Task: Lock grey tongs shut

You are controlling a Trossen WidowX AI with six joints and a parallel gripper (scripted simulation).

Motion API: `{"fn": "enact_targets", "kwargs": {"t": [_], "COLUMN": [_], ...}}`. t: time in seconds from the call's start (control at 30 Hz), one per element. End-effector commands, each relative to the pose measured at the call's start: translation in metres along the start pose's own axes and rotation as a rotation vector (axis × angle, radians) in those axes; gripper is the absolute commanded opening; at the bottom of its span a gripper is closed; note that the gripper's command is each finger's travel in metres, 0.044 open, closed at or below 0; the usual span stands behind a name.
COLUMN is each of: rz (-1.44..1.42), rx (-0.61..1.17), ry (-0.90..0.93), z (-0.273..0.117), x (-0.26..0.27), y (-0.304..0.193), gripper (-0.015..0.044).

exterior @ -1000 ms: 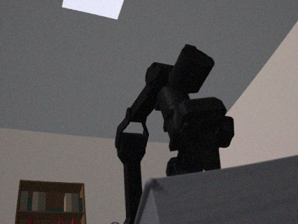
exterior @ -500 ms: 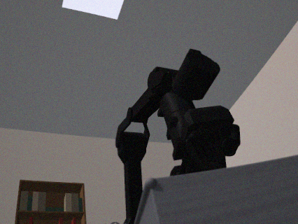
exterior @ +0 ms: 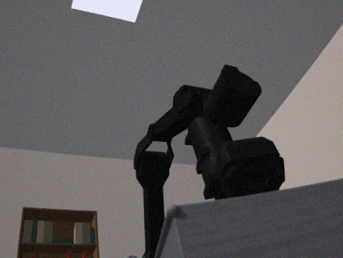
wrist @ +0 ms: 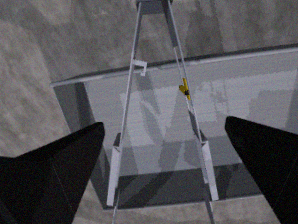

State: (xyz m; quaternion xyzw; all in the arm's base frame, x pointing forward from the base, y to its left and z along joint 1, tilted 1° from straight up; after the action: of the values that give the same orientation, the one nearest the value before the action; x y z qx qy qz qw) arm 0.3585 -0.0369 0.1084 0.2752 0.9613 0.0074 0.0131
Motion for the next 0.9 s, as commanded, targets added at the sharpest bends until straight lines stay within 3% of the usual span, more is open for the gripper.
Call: {"fn": "enact_targets", "kwargs": {"t": [0.0, 0.87], "rz": [-0.007, -0.007], "rx": [0.002, 0.002], "ry": [0.001, 0.001], "z": [0.007, 0.05], "x": [0.0, 0.003], "y": [0.0, -0.002], "gripper": [0.044, 0.044]}}
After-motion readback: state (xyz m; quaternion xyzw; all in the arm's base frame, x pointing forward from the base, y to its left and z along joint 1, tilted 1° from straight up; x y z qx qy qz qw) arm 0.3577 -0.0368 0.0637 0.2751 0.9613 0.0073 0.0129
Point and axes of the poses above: the point midway between the two fingers, 35 mm back from their tips, its own z axis out along the fingers, its own x axis across the jaws, y = z × x, the point moved 3 cm from there along -z, back along the fingers, and after that the axes turned 9 degrees about z, right-handed, at the moved point
